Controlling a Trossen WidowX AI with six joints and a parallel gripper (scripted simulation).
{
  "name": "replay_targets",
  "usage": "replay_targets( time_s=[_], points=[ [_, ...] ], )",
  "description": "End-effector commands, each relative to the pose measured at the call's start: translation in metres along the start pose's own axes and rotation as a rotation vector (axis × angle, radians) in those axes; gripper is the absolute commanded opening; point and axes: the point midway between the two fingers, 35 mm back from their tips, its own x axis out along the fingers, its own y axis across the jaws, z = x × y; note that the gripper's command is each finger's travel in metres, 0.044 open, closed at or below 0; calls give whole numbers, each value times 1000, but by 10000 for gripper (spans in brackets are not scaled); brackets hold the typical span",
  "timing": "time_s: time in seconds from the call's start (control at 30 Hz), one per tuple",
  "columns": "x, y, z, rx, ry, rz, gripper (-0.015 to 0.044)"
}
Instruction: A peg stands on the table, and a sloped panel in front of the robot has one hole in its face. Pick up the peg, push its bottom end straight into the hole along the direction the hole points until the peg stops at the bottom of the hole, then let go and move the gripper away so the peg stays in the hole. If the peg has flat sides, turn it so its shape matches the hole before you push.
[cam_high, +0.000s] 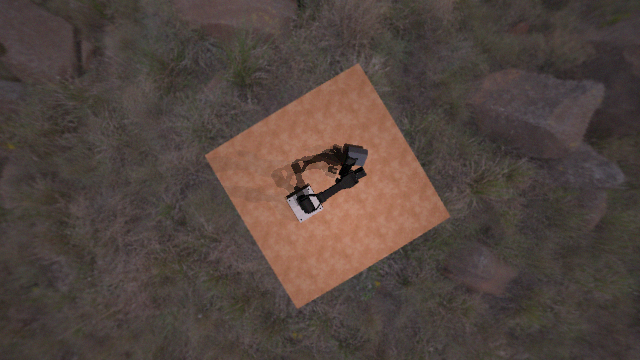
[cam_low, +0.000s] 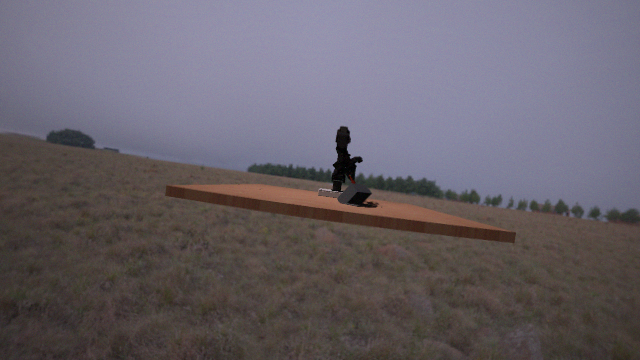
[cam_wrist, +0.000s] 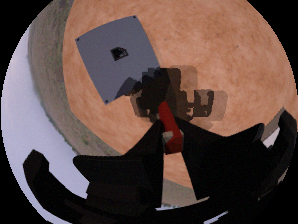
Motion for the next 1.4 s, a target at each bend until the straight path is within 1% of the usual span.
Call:
replay_targets(
  time_s=[0.0, 1.37],
  points=[
    [0, -1, 2, 56, 5, 12, 0],
    [-12, -2, 32, 537, 42, 147, 0]
  ],
)
